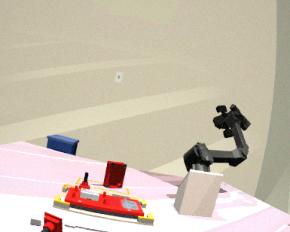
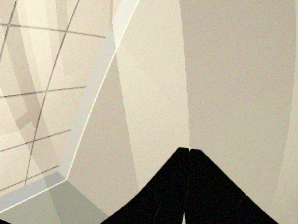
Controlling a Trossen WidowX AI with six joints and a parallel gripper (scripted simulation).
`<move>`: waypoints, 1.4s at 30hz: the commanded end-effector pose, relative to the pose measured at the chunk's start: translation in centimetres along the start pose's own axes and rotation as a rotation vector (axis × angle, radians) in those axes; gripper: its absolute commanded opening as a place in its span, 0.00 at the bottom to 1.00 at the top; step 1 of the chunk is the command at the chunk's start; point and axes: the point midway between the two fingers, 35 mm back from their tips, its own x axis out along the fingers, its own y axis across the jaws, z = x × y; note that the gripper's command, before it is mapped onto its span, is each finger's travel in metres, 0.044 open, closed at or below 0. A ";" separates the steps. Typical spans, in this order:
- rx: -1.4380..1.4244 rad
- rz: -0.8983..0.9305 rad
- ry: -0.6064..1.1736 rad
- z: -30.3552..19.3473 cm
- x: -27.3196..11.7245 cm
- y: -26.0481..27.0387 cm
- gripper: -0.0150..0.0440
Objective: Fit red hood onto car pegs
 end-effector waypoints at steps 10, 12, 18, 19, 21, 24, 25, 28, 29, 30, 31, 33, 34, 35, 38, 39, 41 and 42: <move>-0.609 -0.184 0.044 5.9 -0.9 -9.7 0.25; -0.739 -0.216 0.042 7.7 -1.2 -11.5 0.25; -1.100 -0.312 0.087 12.8 -2.9 -16.2 0.25; -1.160 -0.328 0.091 13.7 -3.1 -16.9 0.25; -1.279 -0.362 0.095 15.7 -3.4 -18.0 0.25; -1.437 -0.410 0.099 19.0 -4.0 -19.5 0.25; -1.486 -0.426 0.100 20.1 -4.3 -19.9 0.25; -1.631 -0.476 0.102 23.6 -4.9 -21.0 0.25; -1.679 -0.492 0.102 24.7 -5.0 -21.2 0.25; -1.727 -0.509 0.102 25.7 -5.2 -21.5 0.25; -1.771 -0.524 0.102 26.5 -5.3 -21.6 0.25; -1.825 -0.544 0.102 27.9 -5.5 -21.9 0.25; -1.844 -0.550 0.100 28.8 -5.6 -22.0 0.25; -1.867 -0.559 0.099 29.9 -5.7 -22.2 0.25; -1.960 -0.595 0.094 33.1 -6.1 -22.5 0.25; -1.995 -0.608 0.093 33.7 -6.2 -22.5 0.25; -2.065 -0.636 0.093 35.0 -6.4 -22.5 0.25; -2.099 -0.651 0.094 35.6 -6.5 -22.5 0.25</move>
